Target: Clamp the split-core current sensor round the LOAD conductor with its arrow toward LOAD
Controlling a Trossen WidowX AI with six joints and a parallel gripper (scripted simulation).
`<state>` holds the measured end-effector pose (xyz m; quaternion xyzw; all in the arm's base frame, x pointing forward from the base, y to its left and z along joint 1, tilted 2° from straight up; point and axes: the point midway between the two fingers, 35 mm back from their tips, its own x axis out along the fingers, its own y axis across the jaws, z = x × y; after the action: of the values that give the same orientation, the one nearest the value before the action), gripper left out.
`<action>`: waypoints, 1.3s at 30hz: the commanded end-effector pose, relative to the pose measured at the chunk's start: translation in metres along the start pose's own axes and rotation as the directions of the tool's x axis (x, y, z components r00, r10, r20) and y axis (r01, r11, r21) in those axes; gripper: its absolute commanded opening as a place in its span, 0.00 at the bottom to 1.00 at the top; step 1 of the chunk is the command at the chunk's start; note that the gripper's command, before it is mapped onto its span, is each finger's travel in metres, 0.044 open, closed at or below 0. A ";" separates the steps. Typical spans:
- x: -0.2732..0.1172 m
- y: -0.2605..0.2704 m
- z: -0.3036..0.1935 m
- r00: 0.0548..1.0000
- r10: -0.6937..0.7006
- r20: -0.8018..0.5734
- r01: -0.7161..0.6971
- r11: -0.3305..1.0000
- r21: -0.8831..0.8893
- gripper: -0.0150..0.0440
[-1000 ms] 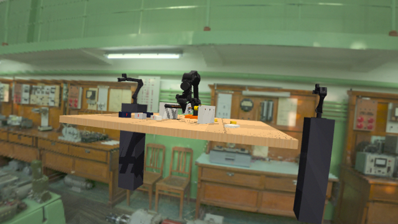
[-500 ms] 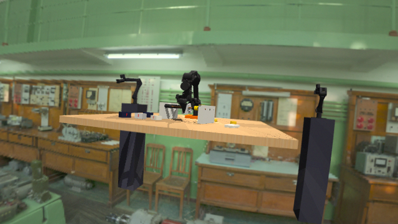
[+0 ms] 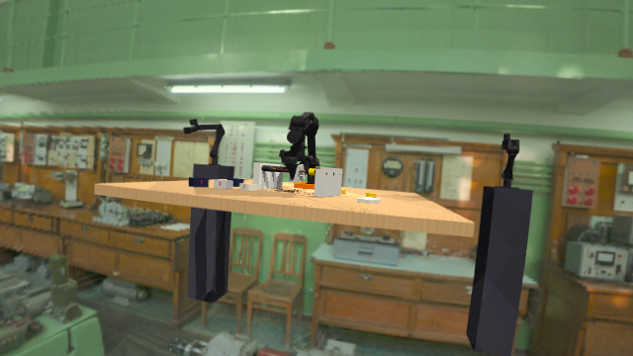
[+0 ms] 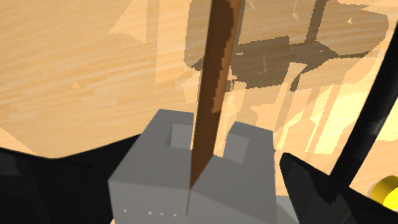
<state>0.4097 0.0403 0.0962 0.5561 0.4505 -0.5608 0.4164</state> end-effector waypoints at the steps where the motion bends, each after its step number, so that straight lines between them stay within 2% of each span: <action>1: 0.000 -0.005 -0.001 1.000 -0.023 -0.004 0.023 1.000 -0.004 1.00; 32: 0.000 -0.005 -0.001 1.000 -0.023 -0.004 0.023 1.000 -0.004 1.00; 39: 0.000 0.000 0.000 1.000 0.000 0.000 0.000 1.000 0.000 0.92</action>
<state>0.4092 0.0404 0.0962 0.5556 0.4511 -0.5611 0.4158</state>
